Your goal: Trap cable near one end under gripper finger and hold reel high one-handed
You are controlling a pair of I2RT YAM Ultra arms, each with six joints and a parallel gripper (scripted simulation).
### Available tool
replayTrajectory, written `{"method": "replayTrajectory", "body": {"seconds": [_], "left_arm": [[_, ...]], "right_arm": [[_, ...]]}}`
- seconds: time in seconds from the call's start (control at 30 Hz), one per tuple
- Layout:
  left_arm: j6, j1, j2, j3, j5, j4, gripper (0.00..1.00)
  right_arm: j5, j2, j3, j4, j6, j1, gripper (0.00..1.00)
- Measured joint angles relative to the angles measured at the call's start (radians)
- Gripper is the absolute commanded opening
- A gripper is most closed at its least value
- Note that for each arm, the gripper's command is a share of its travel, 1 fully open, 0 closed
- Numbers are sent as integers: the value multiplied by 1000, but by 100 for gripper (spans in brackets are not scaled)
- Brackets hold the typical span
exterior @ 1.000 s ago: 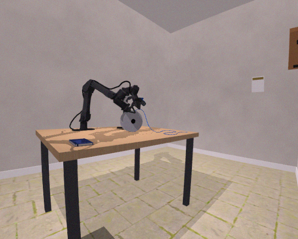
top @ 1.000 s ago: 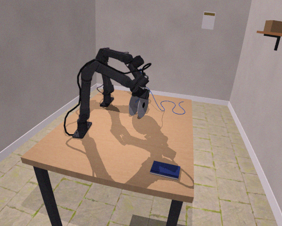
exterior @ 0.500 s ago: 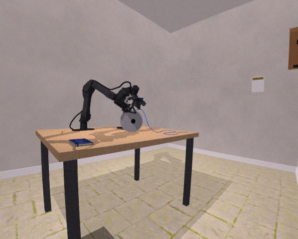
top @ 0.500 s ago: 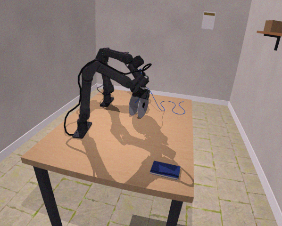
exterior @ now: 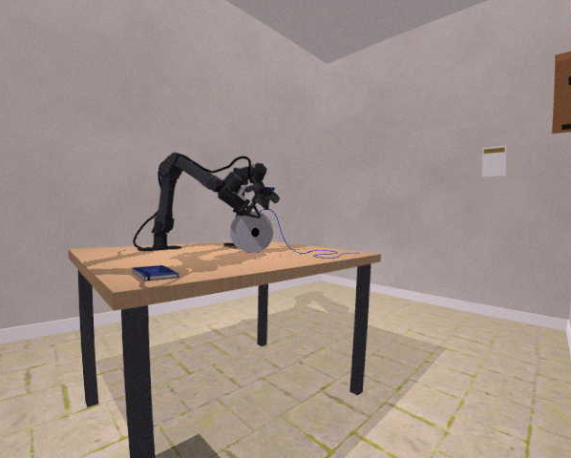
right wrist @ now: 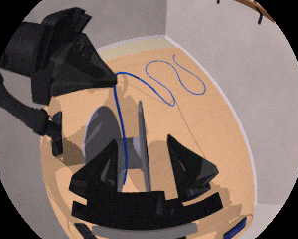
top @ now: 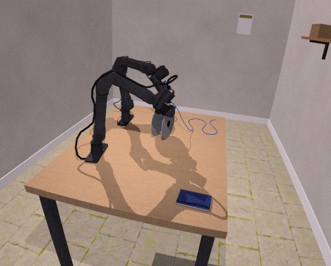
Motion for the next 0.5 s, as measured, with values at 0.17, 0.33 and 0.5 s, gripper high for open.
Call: {"method": "replayTrajectory", "body": {"seconds": [0.17,0.33,0.5], "left_arm": [[0,0,0,0,0,0,0],[0,0,0,0,0,0,0],[0,0,0,0,0,0,0]], "right_arm": [[0,-1,0,0,0,0,56],[0,-1,0,0,0,0,41],[0,0,0,0,0,0,25]]}}
